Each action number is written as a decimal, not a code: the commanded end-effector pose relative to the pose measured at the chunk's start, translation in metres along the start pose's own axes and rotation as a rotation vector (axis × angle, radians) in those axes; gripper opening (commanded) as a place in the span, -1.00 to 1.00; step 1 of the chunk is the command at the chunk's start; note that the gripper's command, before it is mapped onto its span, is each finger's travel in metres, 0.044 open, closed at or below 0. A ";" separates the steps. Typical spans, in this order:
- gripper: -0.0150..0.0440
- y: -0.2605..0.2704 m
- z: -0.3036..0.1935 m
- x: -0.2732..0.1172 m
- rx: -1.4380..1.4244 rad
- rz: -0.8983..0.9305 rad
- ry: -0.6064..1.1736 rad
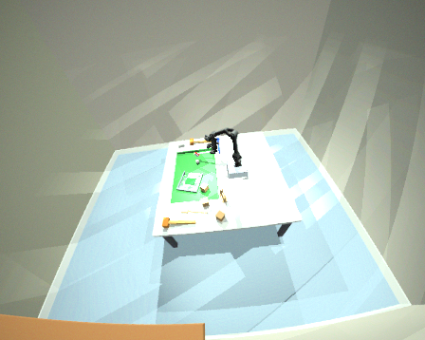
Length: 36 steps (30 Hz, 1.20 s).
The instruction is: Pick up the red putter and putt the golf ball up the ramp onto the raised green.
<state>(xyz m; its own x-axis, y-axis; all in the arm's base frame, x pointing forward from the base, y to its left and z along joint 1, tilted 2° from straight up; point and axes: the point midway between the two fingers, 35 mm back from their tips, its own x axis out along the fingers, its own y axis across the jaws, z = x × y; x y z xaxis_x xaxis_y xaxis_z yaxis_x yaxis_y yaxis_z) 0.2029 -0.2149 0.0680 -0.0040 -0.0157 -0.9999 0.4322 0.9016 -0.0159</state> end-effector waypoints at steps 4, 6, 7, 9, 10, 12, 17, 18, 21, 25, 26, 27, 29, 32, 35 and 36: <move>-0.49 0.000 -0.001 0.012 0.005 -0.001 0.001; -0.49 0.000 -0.001 0.015 0.005 -0.001 0.001; -0.49 0.000 -0.001 0.016 0.005 -0.001 0.001; -0.49 0.000 0.000 0.019 0.005 -0.001 0.001; -0.49 0.000 0.000 0.021 0.005 -0.001 0.001; -0.49 0.000 0.000 0.024 0.005 -0.001 0.001; -0.49 0.000 -0.001 0.032 0.005 -0.001 0.002; -0.49 0.000 -0.001 0.034 0.005 -0.001 0.002; -0.49 0.000 -0.001 0.039 0.005 -0.001 0.002; -0.49 0.000 -0.001 0.038 0.002 0.001 0.003; -0.49 0.000 -0.001 0.038 0.002 0.001 0.003; -0.49 0.000 -0.001 0.038 0.002 0.001 0.003; -0.49 0.000 -0.001 0.038 0.002 0.001 0.003; -0.49 0.000 -0.001 0.038 0.002 0.001 0.003; -0.49 -0.002 -0.001 0.038 0.002 0.001 0.003; -0.49 -0.004 -0.001 0.038 0.002 0.000 0.003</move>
<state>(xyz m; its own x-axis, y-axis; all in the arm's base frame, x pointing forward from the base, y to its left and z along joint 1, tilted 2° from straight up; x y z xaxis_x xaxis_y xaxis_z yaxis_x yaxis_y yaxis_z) 0.2014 -0.2150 0.0296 -0.0076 -0.0120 -0.9999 0.4350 0.9003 -0.0141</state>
